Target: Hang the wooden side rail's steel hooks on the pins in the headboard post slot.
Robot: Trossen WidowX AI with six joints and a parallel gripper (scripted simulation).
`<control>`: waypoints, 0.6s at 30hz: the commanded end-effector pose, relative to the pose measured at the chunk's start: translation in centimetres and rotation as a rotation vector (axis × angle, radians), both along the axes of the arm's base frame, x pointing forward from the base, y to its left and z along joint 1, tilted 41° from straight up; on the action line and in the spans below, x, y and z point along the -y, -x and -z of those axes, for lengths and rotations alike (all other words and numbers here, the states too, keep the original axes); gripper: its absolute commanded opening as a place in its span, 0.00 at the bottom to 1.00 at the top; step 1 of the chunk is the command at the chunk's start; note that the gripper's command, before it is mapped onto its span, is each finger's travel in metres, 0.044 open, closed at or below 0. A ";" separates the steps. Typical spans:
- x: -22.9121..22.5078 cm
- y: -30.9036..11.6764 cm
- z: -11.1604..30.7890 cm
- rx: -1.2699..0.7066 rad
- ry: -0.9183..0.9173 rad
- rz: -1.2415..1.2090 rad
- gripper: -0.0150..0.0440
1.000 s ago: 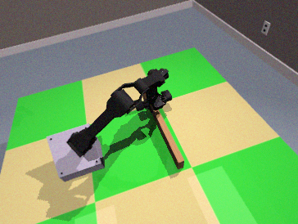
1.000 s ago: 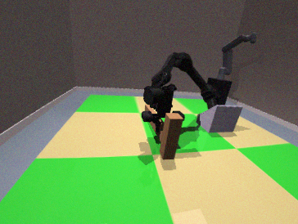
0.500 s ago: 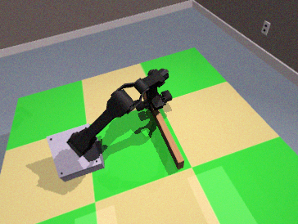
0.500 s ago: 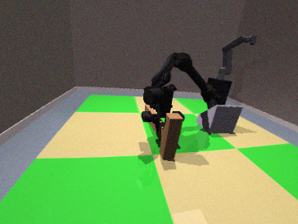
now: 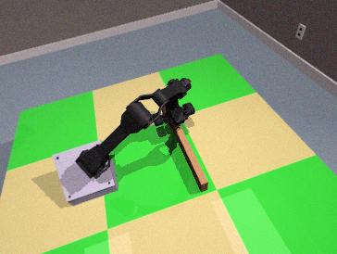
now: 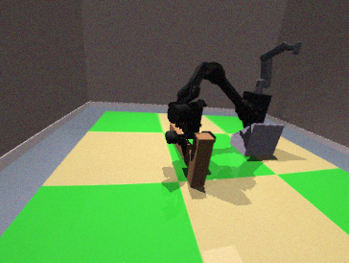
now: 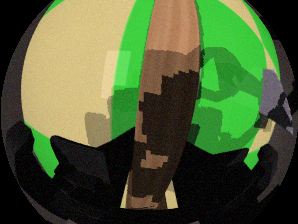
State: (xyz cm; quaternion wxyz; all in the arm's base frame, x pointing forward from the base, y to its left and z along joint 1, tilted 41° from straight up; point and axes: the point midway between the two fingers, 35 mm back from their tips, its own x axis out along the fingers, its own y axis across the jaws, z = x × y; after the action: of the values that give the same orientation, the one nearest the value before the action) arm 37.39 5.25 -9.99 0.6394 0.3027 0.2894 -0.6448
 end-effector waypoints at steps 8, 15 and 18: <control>-0.2 0.0 0.2 -0.003 -0.006 -0.008 0.25; -0.1 0.0 0.3 -0.003 -0.006 -0.008 0.25; -0.1 0.0 0.4 -0.003 -0.006 -0.008 0.25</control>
State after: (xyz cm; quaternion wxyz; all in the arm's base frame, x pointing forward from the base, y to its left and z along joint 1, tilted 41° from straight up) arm 37.40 5.08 -10.22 0.6394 0.3032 0.2893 -0.6447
